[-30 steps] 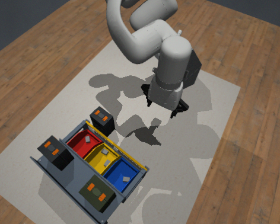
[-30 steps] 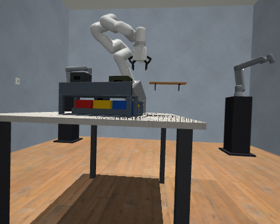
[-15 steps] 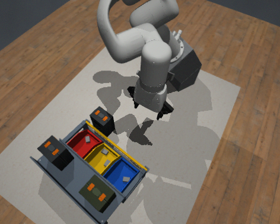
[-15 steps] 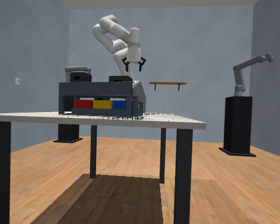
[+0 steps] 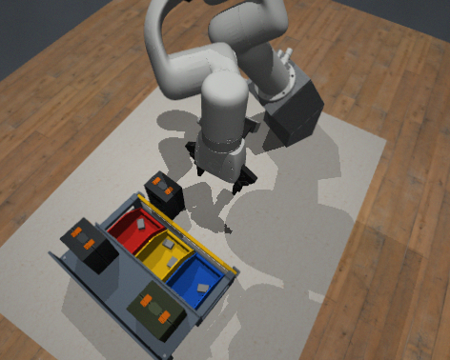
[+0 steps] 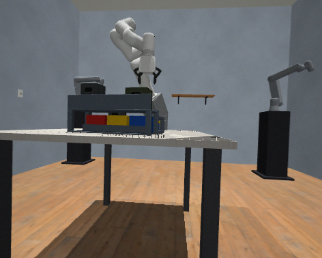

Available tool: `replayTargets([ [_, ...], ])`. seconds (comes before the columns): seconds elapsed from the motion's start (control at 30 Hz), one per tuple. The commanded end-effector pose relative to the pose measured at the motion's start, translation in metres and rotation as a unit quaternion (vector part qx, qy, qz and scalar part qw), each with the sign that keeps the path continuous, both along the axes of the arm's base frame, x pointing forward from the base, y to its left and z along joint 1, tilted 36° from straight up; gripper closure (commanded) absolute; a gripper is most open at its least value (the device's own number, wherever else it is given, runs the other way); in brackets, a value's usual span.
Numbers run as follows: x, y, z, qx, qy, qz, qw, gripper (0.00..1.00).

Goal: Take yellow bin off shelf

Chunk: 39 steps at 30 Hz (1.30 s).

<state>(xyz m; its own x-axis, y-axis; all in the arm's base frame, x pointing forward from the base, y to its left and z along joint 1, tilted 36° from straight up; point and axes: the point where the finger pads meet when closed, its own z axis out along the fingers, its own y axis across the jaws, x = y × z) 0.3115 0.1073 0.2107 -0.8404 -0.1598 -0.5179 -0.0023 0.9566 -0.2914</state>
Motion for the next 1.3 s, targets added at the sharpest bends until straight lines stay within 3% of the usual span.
replayTargets([
  [0.0, 0.006, -0.003, 0.001, 0.004, 0.002, 0.005, 1.000, 0.00],
  [0.27, 0.006, -0.003, 0.001, 0.004, 0.002, 0.005, 1.000, 0.00],
  [0.43, 0.038, -0.047, 0.011, 0.004, 0.002, 0.005, 1.000, 0.00],
  [0.83, 0.038, -0.047, 0.011, 0.004, 0.002, 0.005, 1.000, 0.00],
  [1.0, 0.067, -0.086, 0.020, 0.004, 0.002, 0.005, 1.000, 0.00],
  [1.27, 0.067, -0.086, 0.020, 0.004, 0.002, 0.005, 1.000, 0.00],
])
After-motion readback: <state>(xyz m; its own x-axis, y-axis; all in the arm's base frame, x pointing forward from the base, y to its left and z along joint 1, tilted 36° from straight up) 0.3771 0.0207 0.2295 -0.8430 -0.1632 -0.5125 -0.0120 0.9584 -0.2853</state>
